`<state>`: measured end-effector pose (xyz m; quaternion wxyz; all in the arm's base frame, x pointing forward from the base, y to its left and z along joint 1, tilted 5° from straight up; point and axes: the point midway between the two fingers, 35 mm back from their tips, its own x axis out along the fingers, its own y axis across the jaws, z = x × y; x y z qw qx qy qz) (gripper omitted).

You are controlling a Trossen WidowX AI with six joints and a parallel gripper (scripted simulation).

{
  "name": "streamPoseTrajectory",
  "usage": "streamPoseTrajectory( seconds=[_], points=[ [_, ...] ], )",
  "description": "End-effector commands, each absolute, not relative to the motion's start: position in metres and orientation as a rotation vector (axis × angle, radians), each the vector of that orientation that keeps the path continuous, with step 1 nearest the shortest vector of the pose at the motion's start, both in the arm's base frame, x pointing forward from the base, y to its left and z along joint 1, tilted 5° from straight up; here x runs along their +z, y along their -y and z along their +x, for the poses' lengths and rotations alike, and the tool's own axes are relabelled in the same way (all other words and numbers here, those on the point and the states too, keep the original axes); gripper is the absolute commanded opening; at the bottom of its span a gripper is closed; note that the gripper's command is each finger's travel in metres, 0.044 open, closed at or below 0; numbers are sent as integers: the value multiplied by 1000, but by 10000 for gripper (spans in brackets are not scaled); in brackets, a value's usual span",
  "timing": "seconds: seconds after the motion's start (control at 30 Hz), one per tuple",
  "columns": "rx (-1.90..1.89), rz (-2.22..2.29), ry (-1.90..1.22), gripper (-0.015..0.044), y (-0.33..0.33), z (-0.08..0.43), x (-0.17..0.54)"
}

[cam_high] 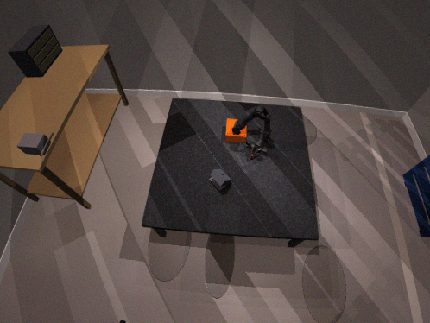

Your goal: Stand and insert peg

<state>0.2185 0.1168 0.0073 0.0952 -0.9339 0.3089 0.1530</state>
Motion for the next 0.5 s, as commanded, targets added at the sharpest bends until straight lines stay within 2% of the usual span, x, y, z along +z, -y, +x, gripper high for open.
streamPoseTrajectory(
  seconds=[0.0,0.47],
  points=[
    [396,-2777,-914,49,-121,218,8],
    [417,-2768,-910,49,-121,218,6]
  ],
)
